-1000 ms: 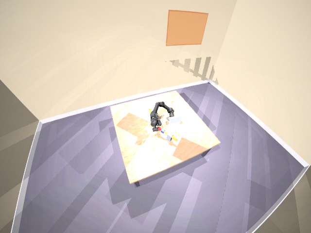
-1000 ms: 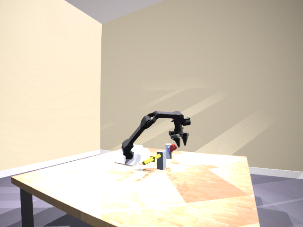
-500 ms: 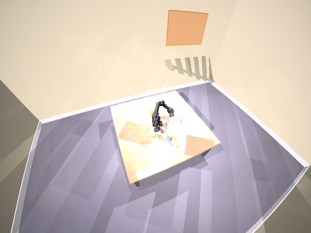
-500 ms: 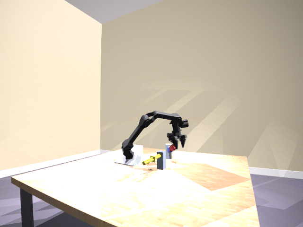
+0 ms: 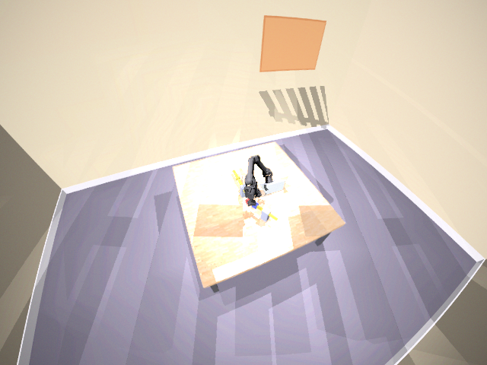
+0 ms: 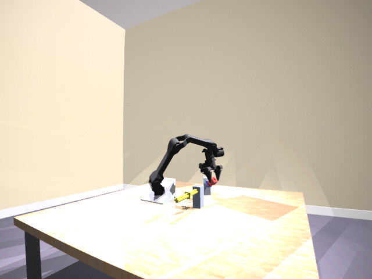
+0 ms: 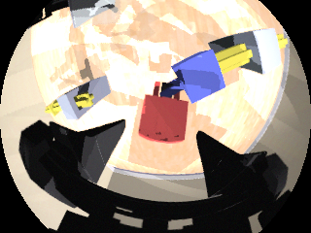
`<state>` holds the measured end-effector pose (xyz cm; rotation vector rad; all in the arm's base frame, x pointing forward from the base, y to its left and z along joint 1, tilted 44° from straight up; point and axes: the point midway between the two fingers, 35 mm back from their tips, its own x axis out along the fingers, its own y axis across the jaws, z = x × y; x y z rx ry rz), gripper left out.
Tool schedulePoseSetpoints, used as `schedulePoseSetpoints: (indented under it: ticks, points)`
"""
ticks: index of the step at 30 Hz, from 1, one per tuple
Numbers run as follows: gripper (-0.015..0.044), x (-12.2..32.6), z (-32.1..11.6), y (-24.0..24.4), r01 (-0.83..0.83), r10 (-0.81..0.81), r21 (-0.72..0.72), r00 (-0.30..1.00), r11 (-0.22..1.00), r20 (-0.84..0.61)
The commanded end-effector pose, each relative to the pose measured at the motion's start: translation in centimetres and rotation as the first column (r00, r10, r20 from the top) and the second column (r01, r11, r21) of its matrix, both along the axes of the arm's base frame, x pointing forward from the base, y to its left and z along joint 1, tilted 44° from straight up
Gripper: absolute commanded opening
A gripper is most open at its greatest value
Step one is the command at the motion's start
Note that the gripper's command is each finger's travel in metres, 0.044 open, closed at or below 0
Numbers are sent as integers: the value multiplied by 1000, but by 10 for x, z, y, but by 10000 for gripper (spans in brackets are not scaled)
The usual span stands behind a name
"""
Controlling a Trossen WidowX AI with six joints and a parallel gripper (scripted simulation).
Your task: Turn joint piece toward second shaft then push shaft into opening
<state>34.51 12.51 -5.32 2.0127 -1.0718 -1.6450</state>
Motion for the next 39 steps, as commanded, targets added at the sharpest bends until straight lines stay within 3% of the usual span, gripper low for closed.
schedulePoseSetpoints:
  ticks: [1,19,29,39]
  points:
    - [440,-2,-2,-3,8,-8,2,1000,1000,2]
    - [440,-2,-21,-22,8,-8,2,1000,1000,3]
    - [182,-2,-21,-22,8,-8,2,1000,1000,3]
    - [182,-2,-21,-22,8,-8,2,1000,1000,3]
